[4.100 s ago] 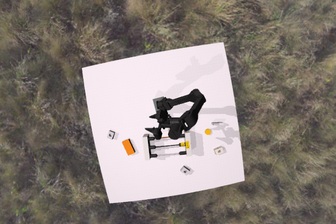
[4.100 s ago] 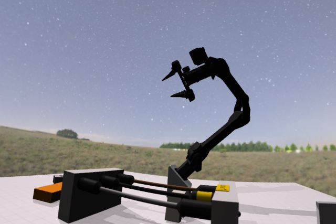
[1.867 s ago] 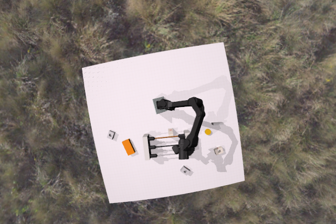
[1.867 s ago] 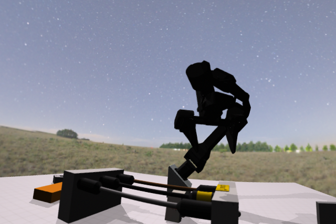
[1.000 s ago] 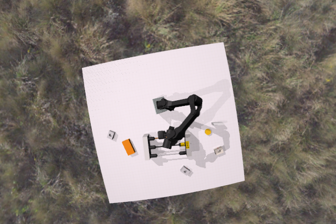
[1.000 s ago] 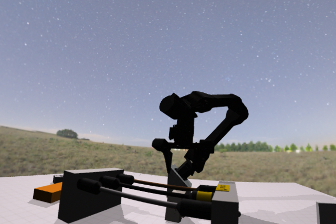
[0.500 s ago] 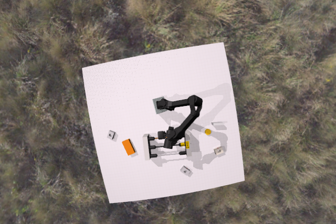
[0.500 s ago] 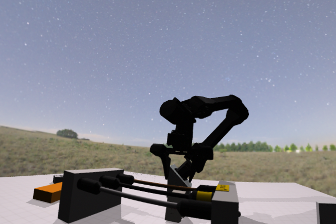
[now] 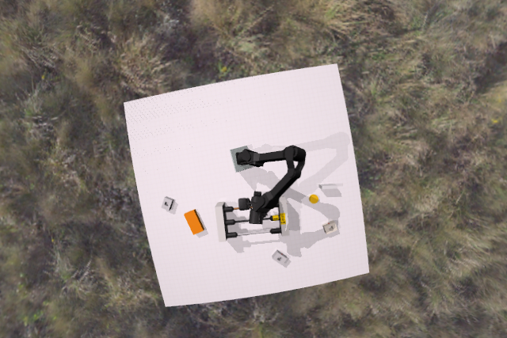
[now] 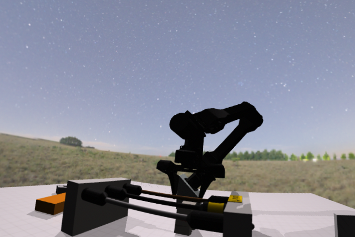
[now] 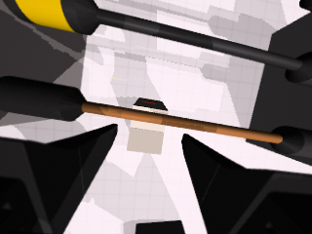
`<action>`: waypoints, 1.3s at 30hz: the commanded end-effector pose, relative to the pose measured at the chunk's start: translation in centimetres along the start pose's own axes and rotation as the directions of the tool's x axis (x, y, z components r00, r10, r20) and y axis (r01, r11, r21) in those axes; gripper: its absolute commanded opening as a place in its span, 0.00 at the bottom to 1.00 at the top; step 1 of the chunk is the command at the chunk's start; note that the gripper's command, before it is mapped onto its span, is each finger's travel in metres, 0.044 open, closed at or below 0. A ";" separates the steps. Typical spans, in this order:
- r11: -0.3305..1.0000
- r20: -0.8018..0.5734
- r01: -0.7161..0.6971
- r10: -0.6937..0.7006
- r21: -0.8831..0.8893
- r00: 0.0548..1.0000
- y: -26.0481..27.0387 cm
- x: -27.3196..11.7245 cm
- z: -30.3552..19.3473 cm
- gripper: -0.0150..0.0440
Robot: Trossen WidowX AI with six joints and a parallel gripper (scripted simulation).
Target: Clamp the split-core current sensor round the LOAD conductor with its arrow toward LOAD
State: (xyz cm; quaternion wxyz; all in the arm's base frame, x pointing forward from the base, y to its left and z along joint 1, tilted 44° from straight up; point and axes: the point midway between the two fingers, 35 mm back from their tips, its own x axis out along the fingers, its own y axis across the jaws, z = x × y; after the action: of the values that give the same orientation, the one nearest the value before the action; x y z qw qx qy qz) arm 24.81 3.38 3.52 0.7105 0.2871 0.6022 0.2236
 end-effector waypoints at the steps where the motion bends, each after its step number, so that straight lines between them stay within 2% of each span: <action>1: 1.000 -0.006 -0.008 0.008 0.009 1.000 0.1 0.7 -0.3 0.80; 8: 1.000 -0.006 -0.010 0.010 0.009 1.000 0.2 1.6 -0.4 0.80; 13: 1.000 -0.001 -0.003 0.003 0.000 1.000 0.1 1.2 -0.1 0.58; 26: 1.000 -0.001 -0.003 0.003 0.000 1.000 0.1 1.2 -0.1 0.44; 30: 1.000 -0.005 -0.010 0.010 0.009 1.000 0.2 1.0 -0.3 0.26; 39: 1.000 -0.007 -0.008 0.008 0.011 1.000 0.2 0.0 -3.0 0.25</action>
State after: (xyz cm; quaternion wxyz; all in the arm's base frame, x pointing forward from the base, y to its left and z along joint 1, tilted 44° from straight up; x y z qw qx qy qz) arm 23.09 4.01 3.25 0.7074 0.2906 0.6040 0.2243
